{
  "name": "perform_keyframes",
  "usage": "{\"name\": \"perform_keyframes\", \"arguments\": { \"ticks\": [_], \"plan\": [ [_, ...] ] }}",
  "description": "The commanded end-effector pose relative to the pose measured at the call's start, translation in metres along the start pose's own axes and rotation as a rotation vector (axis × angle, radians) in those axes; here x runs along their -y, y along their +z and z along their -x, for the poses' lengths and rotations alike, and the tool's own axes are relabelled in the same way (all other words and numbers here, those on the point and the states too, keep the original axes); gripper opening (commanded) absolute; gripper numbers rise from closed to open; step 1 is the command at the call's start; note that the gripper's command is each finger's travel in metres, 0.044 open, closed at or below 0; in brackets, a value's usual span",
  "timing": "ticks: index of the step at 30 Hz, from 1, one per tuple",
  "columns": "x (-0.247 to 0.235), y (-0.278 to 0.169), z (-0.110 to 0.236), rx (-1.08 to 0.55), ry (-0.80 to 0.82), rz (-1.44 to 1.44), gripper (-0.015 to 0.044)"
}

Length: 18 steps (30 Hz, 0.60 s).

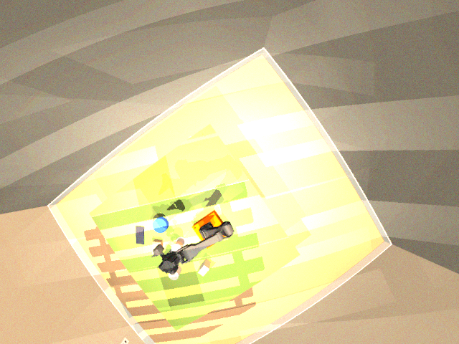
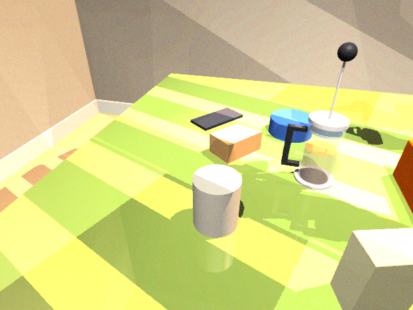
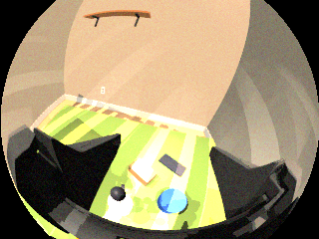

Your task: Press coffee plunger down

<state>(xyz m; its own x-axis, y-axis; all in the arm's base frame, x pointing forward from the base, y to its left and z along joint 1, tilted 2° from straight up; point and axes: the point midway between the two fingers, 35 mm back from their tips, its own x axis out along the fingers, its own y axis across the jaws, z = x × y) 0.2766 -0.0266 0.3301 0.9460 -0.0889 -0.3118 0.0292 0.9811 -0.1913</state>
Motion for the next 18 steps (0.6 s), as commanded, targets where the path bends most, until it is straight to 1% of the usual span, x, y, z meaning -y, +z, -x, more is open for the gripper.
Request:
{"name": "perform_keyframes", "arguments": {
  "ticks": [1,3,5,8,14,18],
  "plan": [
    [-0.04,-0.044,0.02,-0.148,0.094,-0.095,0.044],
    [-0.051,-0.059,0.029,-0.199,0.118,-0.118,0.044],
    [-0.052,-0.063,0.029,-0.206,0.119,-0.121,0.044],
    [-0.054,-0.075,0.025,-0.206,0.119,-0.121,0.044],
    [-0.059,-0.116,0.011,-0.206,0.112,-0.124,0.044],
    [-0.058,-0.117,0.011,-0.206,0.109,-0.125,0.044]
  ]
}}
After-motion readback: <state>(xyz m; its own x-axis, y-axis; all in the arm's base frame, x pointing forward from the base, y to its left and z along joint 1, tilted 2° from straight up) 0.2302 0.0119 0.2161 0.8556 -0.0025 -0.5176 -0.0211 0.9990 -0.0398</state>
